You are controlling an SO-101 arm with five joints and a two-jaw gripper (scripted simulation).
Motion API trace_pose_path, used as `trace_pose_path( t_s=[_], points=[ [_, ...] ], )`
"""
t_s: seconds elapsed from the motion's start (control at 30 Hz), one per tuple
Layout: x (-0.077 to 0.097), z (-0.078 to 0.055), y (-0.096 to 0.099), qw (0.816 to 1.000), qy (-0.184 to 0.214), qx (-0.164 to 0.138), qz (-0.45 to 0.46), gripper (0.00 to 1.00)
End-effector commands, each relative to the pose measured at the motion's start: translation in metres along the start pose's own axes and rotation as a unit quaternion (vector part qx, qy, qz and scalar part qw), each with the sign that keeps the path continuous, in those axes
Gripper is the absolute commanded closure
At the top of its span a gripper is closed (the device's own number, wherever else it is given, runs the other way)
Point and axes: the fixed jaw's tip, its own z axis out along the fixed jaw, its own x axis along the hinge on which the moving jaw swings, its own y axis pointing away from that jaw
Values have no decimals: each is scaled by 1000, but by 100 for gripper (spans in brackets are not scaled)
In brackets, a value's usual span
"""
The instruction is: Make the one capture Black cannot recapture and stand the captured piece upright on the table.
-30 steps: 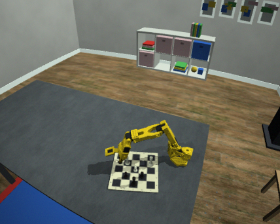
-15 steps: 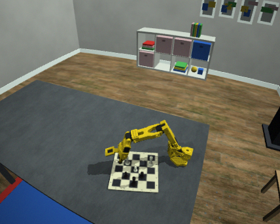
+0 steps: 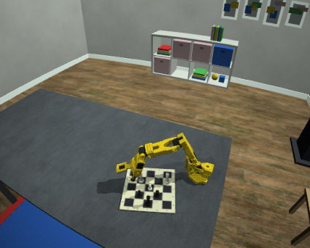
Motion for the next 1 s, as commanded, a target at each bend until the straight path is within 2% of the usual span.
trace_pose_path(
  t_s=[0.0,0.3,0.6,0.67,0.97],
  points=[
    [0,-2,-3,1000,-4,1,4,100],
    [-2,-10,-4,1000,-4,2,4,100],
    [-8,-31,-5,1000,-4,2,4,100],
    [-8,-31,-5,1000,-4,2,4,100],
    [-14,-54,-5,1000,-4,2,4,100]
  ],
)
